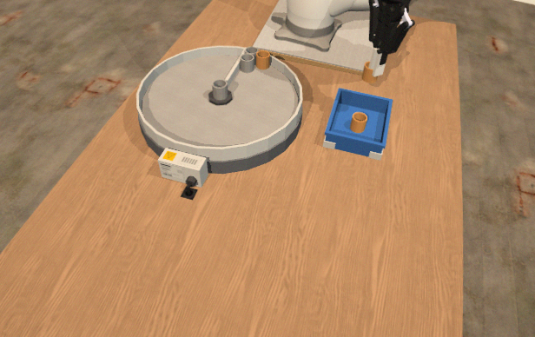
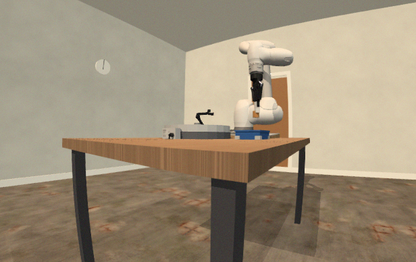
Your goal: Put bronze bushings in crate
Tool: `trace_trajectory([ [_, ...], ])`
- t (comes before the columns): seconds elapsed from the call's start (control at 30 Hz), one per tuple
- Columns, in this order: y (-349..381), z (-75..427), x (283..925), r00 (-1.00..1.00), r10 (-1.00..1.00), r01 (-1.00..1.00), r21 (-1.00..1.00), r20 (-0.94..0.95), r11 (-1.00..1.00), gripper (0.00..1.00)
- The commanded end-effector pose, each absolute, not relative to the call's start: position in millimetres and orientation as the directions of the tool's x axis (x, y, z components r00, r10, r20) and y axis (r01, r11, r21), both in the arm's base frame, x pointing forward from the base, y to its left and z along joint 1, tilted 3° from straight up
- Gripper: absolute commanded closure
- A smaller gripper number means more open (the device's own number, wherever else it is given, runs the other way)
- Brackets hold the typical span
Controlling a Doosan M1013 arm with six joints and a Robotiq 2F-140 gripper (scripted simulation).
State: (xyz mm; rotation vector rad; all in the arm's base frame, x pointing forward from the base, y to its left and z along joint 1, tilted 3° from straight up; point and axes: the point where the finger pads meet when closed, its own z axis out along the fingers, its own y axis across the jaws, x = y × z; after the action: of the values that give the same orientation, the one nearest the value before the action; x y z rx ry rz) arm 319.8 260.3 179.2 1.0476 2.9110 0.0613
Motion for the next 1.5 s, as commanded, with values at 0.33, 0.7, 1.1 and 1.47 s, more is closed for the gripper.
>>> trace_trajectory([
  [0.33,260.3,179.2,319.7,-0.770,0.638,0.636,0.053,-0.031,0.770,1.00],
  [0.7,260.3,178.8,319.8,-0.770,0.638,0.636,0.053,-0.031,0.770,1.00],
  [1.1,261.7,125.4,322.5,-0.770,0.638,0.636,0.053,-0.031,0.770,1.00],
  [1.47,262.3,104.4,323.6,-0.770,0.638,0.636,0.053,-0.031,0.770,1.00],
])
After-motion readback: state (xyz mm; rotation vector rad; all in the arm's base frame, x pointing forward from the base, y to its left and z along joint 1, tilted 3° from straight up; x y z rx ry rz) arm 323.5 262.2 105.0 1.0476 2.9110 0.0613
